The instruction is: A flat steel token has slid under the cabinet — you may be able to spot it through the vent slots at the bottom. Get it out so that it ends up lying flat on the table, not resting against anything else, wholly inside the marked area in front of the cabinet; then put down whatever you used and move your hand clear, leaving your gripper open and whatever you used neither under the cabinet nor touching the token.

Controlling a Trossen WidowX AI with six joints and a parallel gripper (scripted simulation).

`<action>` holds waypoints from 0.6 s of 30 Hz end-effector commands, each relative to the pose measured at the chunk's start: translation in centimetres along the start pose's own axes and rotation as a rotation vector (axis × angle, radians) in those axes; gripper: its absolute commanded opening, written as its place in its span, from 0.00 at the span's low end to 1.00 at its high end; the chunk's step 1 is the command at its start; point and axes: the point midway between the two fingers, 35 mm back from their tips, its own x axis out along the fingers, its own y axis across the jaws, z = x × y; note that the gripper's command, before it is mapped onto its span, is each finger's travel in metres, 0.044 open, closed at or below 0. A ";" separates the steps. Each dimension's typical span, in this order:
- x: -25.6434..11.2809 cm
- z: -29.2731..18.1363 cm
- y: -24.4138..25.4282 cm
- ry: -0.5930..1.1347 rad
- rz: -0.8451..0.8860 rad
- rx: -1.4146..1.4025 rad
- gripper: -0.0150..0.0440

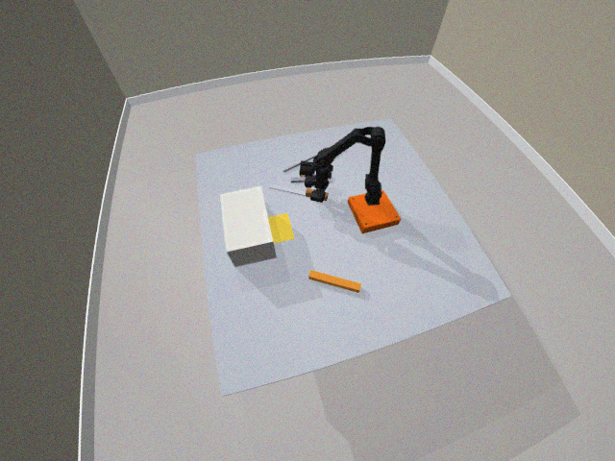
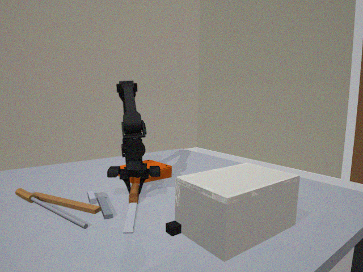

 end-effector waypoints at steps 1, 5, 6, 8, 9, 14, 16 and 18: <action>0.0 -0.1 0.5 -0.002 -0.001 0.007 0.25; 0.0 -0.1 0.9 -0.002 -0.001 0.011 0.25; 0.0 -0.1 1.0 -0.002 -0.001 0.012 0.25; 0.0 -0.2 1.2 -0.002 -0.001 0.014 0.25; 0.0 -0.2 1.3 -0.002 0.000 0.015 0.25; 0.0 -0.3 1.8 -0.002 0.000 0.018 0.25; 0.0 -0.3 2.0 -0.002 0.000 0.019 0.25; 0.0 -0.4 2.2 -0.002 0.000 0.020 0.25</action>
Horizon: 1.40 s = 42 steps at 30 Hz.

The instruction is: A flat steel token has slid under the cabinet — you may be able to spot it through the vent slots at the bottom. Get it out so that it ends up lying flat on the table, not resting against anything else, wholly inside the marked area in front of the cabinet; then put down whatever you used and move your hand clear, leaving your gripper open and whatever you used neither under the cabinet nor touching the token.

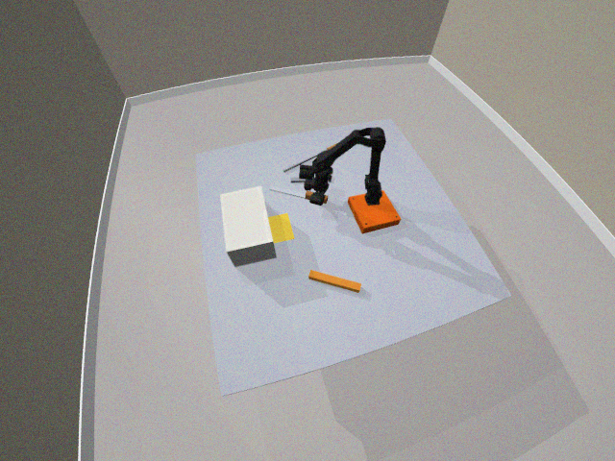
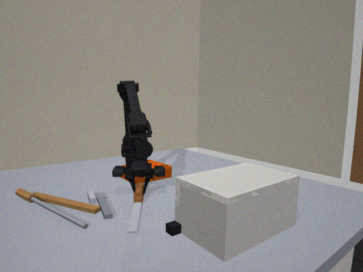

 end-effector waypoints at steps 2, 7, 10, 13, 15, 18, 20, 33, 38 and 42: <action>0.0 -0.1 0.6 -0.002 -0.001 0.001 0.25; 0.0 -0.2 1.1 -0.002 0.000 0.004 0.25; 0.0 -0.3 1.4 -0.002 0.000 0.005 0.25; 0.0 -0.4 1.7 -0.002 0.001 0.005 0.25; 0.0 -0.4 1.9 -0.002 0.001 0.006 0.25; 0.0 -0.5 2.2 -0.002 0.001 0.006 0.25; 0.0 -0.6 2.4 -0.002 0.001 0.007 0.25; 0.0 -1.0 3.6 -0.001 0.002 0.008 0.25; 0.0 -1.1 4.1 -0.001 0.003 0.008 0.25; 0.0 -1.2 4.5 -0.001 0.003 0.008 0.25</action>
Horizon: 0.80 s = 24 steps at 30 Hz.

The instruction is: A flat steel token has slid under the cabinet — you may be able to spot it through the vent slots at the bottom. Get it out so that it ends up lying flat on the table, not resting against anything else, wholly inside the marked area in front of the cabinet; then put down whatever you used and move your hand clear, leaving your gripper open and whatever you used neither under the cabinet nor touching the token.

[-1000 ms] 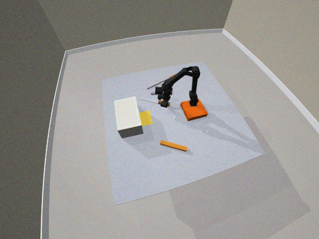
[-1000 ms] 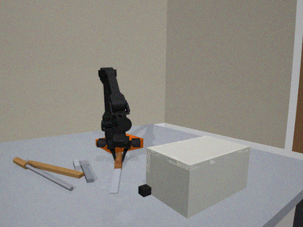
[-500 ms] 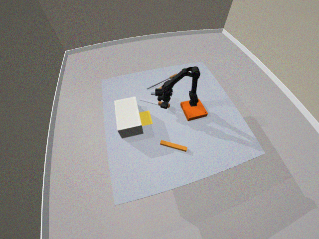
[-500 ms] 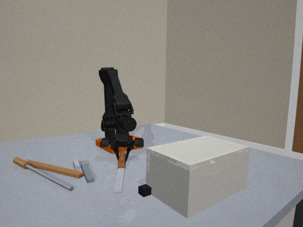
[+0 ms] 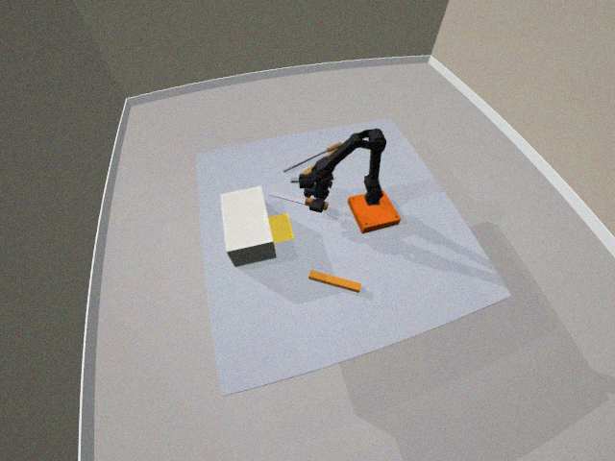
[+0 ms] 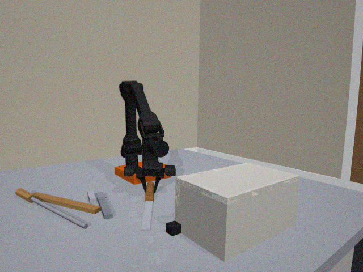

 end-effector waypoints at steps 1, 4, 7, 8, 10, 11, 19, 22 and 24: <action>-0.1 -0.1 0.6 -0.003 0.002 -0.006 0.25; -0.1 -0.2 0.9 -0.003 0.003 -0.006 0.25; -0.1 -0.3 1.2 -0.003 0.003 -0.006 0.25; -0.1 -0.3 1.3 -0.002 0.003 -0.006 0.25; -0.1 -0.4 1.5 -0.002 0.003 -0.006 0.25; -0.1 -0.4 1.6 -0.002 0.003 -0.006 0.25; -0.1 -0.7 2.3 -0.002 0.004 -0.006 0.25; -0.1 -1.0 2.6 -0.002 0.004 -0.006 0.25; -0.1 -1.1 2.7 -0.002 0.005 -0.006 0.25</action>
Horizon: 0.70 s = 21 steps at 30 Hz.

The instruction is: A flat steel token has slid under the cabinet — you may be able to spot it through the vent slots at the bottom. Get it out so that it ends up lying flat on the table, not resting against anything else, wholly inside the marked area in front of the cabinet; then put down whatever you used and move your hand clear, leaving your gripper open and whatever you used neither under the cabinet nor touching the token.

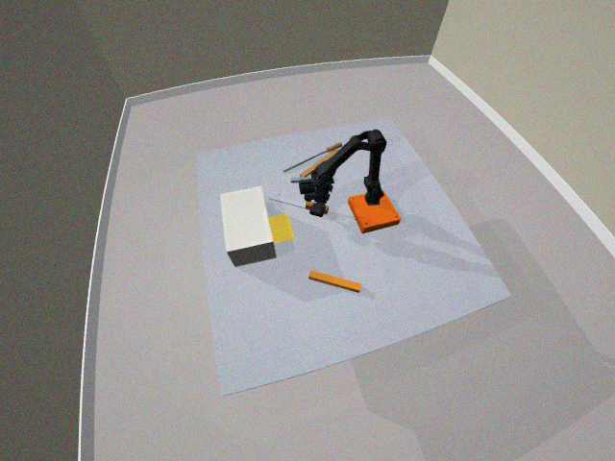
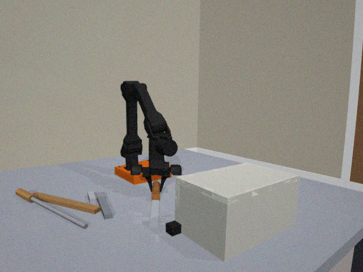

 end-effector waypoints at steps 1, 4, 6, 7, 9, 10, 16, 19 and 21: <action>-0.1 -0.2 0.6 -0.002 0.005 -0.005 0.25; -0.1 -0.5 0.8 -0.001 0.005 -0.005 0.25; -0.1 -0.6 1.0 -0.001 0.006 -0.005 0.25; -0.1 -0.6 1.1 -0.001 0.006 -0.005 0.25; -0.1 -0.8 1.2 -0.001 0.006 -0.005 0.25; -0.1 -0.8 1.3 -0.001 0.006 -0.005 0.25; -0.1 -1.2 1.8 -0.001 0.006 -0.005 0.25; -0.1 -1.4 2.1 0.000 0.007 -0.005 0.25; -0.1 -1.5 2.2 0.000 0.007 -0.005 0.25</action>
